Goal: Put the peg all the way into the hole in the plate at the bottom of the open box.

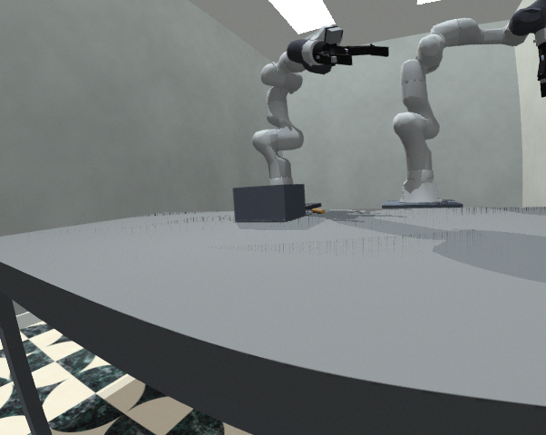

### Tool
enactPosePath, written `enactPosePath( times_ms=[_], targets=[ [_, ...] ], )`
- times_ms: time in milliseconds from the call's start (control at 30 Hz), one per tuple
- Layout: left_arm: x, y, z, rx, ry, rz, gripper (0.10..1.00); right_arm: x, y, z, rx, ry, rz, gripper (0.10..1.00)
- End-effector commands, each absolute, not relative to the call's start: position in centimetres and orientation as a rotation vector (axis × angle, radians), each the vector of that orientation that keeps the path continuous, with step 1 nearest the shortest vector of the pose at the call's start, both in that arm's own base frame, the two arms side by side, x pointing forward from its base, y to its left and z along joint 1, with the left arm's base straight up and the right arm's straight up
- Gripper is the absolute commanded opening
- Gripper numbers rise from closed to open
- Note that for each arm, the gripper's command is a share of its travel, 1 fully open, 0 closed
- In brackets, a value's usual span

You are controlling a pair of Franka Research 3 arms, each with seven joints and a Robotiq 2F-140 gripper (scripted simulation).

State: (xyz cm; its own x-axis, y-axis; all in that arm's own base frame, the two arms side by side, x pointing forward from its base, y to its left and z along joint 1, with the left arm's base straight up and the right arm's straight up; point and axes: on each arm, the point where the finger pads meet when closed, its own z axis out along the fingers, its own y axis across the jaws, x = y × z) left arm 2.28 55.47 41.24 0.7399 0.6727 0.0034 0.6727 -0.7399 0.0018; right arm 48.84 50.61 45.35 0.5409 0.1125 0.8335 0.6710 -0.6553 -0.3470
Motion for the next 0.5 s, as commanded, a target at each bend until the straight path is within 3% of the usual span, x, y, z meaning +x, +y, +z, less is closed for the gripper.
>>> enactPosePath(
  times_ms=[0, 467],
  targets=[
    [2.2, 55.4, 41.3, 2.925, 1.145, 0.0, 1.0, 48.2, 51.5, 43.7, -2.148, -0.658, -0.976, 1.0],
    [2.2, 55.4, 41.3, 2.925, 1.145, 0.0, 1.0, 47.0, 51.5, 38.2, -2.248, -0.779, -0.81, 1.0]
  ],
)
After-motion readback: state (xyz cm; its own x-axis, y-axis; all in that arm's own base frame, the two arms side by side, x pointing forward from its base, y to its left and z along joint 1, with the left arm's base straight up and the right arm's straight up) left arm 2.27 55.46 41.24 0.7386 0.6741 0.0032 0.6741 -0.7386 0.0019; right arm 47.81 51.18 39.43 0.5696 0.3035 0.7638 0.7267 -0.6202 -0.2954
